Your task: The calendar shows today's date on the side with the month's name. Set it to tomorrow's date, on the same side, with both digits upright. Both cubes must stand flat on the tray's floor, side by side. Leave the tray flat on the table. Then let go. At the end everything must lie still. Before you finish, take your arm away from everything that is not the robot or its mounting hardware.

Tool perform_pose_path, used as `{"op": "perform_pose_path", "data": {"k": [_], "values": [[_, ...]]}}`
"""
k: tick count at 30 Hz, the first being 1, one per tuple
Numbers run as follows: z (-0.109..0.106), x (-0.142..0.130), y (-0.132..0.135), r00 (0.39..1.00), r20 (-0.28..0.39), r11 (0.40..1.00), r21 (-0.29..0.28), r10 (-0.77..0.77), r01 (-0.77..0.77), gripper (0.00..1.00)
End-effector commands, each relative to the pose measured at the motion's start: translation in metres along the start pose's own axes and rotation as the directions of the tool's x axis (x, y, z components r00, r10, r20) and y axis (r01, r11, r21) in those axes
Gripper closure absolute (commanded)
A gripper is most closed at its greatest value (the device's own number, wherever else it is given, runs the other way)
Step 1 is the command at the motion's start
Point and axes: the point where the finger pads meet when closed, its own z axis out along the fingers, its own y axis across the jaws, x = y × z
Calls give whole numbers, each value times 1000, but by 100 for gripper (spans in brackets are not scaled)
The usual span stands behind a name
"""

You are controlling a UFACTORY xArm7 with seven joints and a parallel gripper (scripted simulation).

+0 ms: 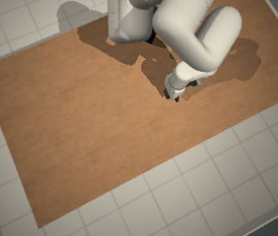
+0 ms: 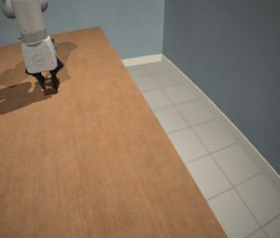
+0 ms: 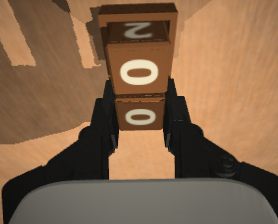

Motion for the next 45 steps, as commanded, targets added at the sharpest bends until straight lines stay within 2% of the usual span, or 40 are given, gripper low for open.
{"op": "perform_pose_path", "data": {"k": [1,28,29,34,35,37,38,42,43,45], "values": [[0,1,1,1000,-1,1000,-1,0,0,71],[0,1,1,1000,-1,1000,-1,0,0,71],[0,1,1,1000,-1,1000,-1,0,0,67],[0,1,1,1000,-1,1000,-1,0,0,63],[0,1,1,1000,-1,1000,-1,0,0,59],[0,1,1,1000,-1,1000,-1,0,0,59],[0,1,1,1000,-1,1000,-1,0,0,55],[0,1,1,1000,-1,1000,-1,0,0,55],[0,1,1,1000,-1,1000,-1,0,0,51],[0,1,1,1000,-1,1000,-1,0,0,51]]}}
